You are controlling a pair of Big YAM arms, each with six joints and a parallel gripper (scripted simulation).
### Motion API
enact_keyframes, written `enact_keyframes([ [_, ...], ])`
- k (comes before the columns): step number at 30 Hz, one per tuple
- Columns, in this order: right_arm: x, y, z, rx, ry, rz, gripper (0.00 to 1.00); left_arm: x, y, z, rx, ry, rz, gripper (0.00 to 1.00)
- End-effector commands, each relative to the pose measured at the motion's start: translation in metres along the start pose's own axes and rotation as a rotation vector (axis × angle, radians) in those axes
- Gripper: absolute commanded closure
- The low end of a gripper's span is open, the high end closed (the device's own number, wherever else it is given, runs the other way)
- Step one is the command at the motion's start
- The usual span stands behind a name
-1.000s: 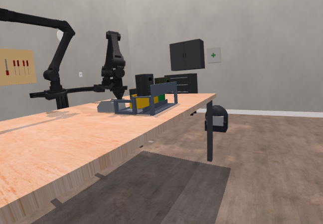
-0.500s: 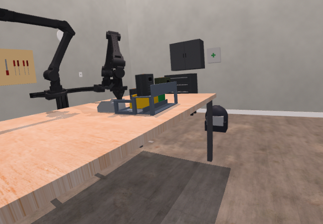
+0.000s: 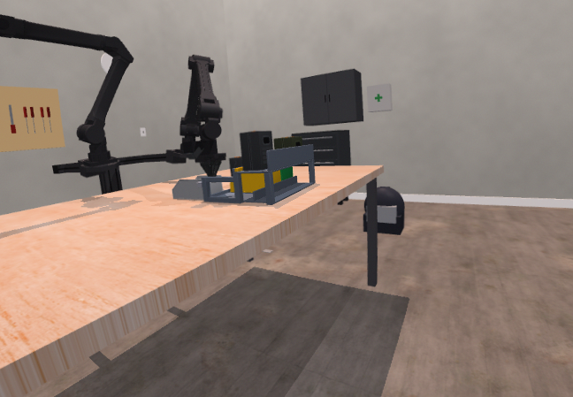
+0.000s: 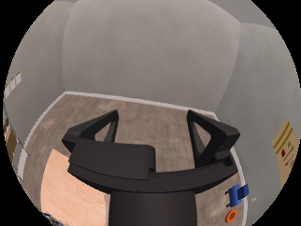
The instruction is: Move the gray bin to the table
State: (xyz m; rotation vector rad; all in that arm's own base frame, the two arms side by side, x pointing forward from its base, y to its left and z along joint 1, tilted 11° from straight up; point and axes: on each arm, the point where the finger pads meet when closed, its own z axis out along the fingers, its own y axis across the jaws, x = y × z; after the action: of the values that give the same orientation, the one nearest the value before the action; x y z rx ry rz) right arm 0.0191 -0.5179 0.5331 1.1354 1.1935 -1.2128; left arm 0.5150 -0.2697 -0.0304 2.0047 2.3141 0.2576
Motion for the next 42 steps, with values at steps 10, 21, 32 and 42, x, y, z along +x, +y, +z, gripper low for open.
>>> enact_keyframes([
  [10,-0.011,-0.007,-0.006,0.015,-0.030,0.009,0.00,-0.003,0.011,-0.005,-0.022,-0.021,0.006,1.00],
  [21,-0.011,-0.007,-0.006,0.015,-0.030,0.009,0.00,-0.003,0.011,-0.004,-0.021,-0.020,0.006,1.00],
  [32,-0.011,-0.007,-0.006,0.015,-0.030,0.009,0.00,-0.002,0.009,0.000,-0.018,-0.015,0.006,1.00],
  [42,-0.011,-0.007,-0.006,0.015,-0.030,0.009,0.00,0.000,0.007,0.004,-0.015,-0.010,0.005,1.00],
])
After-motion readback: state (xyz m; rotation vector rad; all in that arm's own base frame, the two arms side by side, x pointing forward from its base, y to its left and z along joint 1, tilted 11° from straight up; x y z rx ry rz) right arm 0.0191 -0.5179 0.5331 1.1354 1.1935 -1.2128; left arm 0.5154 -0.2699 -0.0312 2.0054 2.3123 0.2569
